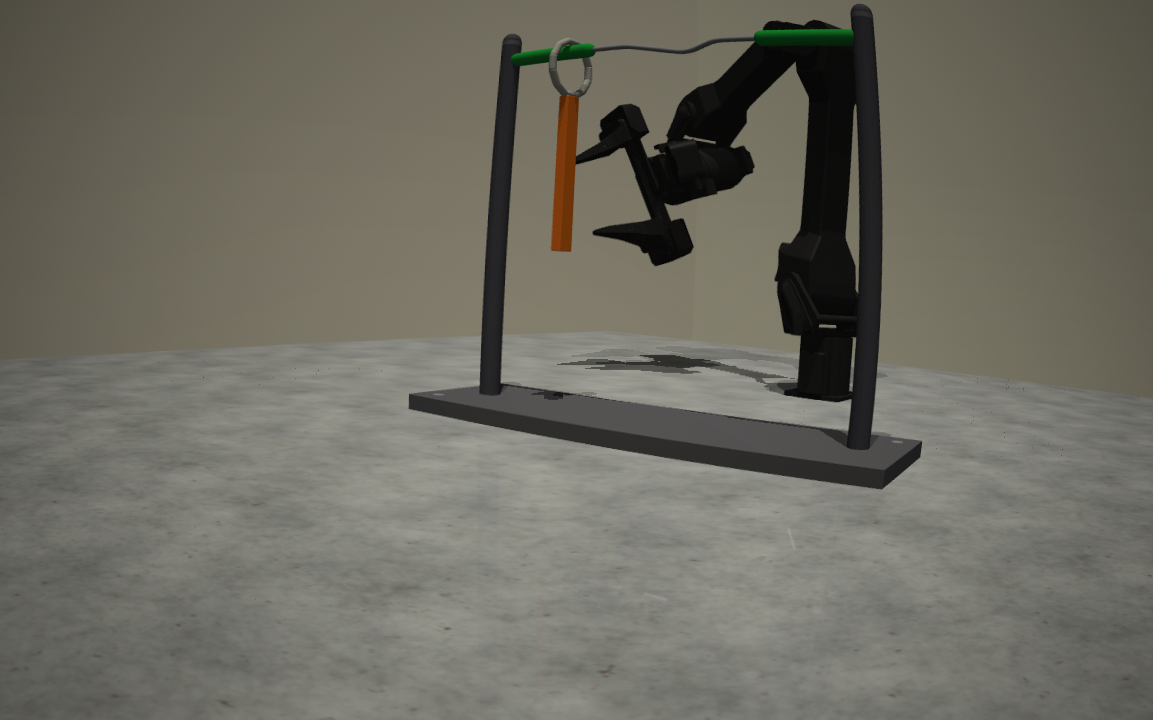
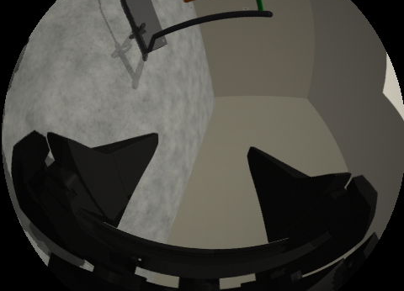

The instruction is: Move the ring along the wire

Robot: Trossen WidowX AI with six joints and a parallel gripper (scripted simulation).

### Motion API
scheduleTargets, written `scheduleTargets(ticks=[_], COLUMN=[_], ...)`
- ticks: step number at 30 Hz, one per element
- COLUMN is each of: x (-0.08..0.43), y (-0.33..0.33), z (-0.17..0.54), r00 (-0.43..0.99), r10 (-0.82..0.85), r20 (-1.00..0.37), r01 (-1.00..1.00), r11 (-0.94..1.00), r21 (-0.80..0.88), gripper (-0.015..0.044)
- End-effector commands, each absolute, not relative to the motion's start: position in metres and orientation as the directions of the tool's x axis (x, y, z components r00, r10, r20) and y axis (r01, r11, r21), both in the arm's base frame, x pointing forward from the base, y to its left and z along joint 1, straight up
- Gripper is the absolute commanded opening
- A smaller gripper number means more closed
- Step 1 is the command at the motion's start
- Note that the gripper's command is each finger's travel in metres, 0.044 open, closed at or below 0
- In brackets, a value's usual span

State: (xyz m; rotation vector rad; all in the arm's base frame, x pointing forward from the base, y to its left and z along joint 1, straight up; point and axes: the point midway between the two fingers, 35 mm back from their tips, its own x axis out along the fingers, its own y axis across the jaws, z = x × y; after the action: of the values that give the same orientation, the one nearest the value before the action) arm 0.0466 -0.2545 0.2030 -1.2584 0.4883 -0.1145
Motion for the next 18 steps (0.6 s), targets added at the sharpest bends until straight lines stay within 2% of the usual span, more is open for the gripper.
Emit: scheduleTargets(ticks=[1, 9, 18], x=[0.047, 0.084, 0.125], y=[-0.254, -0.240, -0.214], z=[0.202, 0.180, 0.156], r00=[0.893, 0.913, 0.935], r10=[-0.344, -0.273, -0.190], r20=[-0.291, -0.303, -0.298], r01=[-0.180, -0.138, -0.094], r11=[0.321, 0.491, 0.679], r21=[-0.930, -0.860, -0.728], gripper=[0.0374, 0.0164, 0.0160])
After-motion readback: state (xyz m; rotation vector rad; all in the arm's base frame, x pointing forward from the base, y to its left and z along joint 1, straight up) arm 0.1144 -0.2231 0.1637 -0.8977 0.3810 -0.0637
